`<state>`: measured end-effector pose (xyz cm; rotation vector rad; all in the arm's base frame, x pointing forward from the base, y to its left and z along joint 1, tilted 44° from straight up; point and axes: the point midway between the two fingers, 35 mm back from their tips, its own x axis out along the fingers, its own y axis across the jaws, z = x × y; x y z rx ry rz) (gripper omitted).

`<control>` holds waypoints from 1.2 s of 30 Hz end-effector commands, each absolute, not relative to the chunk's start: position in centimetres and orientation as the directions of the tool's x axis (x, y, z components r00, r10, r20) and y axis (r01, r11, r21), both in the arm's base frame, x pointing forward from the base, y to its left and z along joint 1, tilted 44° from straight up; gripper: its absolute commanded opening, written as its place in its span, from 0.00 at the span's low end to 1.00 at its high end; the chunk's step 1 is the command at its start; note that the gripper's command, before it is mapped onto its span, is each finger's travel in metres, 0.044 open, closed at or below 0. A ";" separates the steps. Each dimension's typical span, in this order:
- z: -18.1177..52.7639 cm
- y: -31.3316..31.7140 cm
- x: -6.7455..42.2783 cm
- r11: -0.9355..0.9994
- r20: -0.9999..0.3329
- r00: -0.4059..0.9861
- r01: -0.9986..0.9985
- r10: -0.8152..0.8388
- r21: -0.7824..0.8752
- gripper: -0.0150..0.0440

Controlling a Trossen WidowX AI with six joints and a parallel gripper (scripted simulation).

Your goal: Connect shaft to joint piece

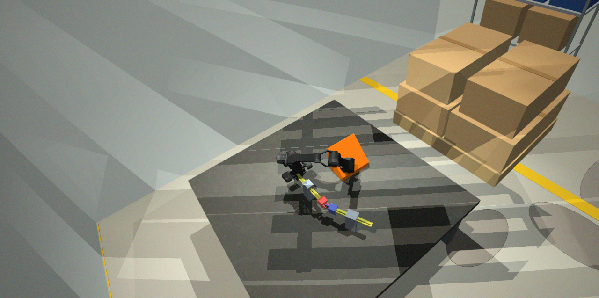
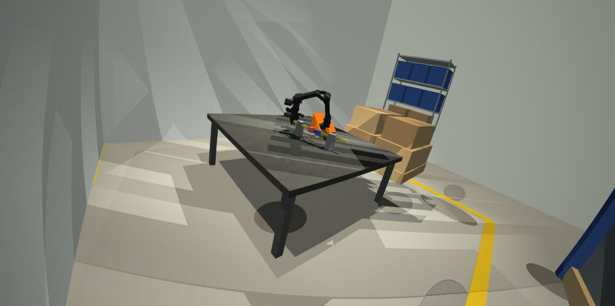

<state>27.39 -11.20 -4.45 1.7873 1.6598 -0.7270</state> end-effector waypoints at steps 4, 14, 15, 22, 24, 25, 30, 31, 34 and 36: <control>-4.5 -11.2 27.4 -0.049 -0.733 0.073 0.997 0.676 0.054 0.34; -4.5 -11.2 27.4 -0.049 -0.733 0.073 0.997 0.676 0.054 0.55; -4.5 -11.2 27.4 -0.049 -0.733 0.073 0.997 0.676 0.054 0.59; -4.5 -11.2 27.4 -0.049 -0.733 0.073 0.997 0.676 0.054 0.90; -4.5 -11.2 27.4 -0.049 -0.733 0.073 0.997 0.676 0.054 0.99; -4.5 -11.2 27.4 -0.049 -0.733 0.073 0.997 0.676 0.054 1.00; -4.5 -11.2 27.4 -0.049 -0.733 0.073 0.997 0.676 0.054 1.00; -4.5 -11.2 27.4 -0.049 -0.733 0.073 0.997 0.676 0.054 1.00; -4.5 -11.2 27.4 -0.049 -0.733 0.073 0.997 0.676 0.054 1.00; -4.5 -11.2 27.4 -0.049 -0.733 0.073 0.997 0.676 0.054 1.00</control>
